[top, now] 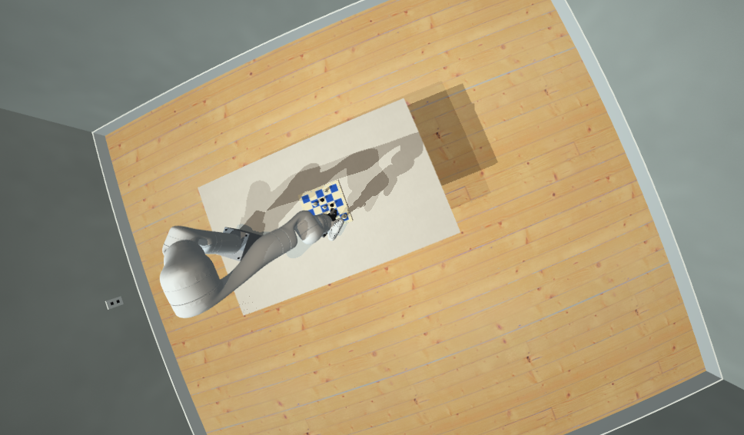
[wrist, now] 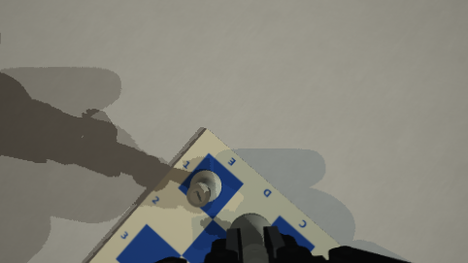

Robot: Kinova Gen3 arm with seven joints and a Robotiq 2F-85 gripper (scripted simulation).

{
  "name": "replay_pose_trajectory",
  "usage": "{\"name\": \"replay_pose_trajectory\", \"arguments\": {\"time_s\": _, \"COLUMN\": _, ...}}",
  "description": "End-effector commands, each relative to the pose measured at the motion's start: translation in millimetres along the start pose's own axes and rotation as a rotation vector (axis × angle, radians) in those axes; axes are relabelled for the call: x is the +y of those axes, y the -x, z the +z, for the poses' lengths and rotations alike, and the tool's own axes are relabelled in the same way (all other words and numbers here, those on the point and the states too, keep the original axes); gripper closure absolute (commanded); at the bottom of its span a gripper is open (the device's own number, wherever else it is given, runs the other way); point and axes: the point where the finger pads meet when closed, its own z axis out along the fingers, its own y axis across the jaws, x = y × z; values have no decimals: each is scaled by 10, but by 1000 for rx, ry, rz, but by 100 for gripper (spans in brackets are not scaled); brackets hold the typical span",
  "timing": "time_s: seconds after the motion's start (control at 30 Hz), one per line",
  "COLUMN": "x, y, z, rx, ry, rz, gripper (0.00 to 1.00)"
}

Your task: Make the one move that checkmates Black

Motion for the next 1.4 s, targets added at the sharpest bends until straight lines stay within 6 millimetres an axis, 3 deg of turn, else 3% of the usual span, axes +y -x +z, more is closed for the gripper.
{"name": "replay_pose_trajectory", "arguments": {"time_s": 0.0, "x": -12, "y": 57, "z": 160, "rx": -14, "ry": 4, "rz": -6, "gripper": 100}}
{"name": "replay_pose_trajectory", "arguments": {"time_s": 0.53, "x": -11, "y": 63, "z": 711, "rx": -14, "ry": 4, "rz": -6, "gripper": 100}}
{"name": "replay_pose_trajectory", "arguments": {"time_s": 1.37, "x": -11, "y": 64, "z": 746, "rx": -14, "ry": 4, "rz": -6, "gripper": 100}}
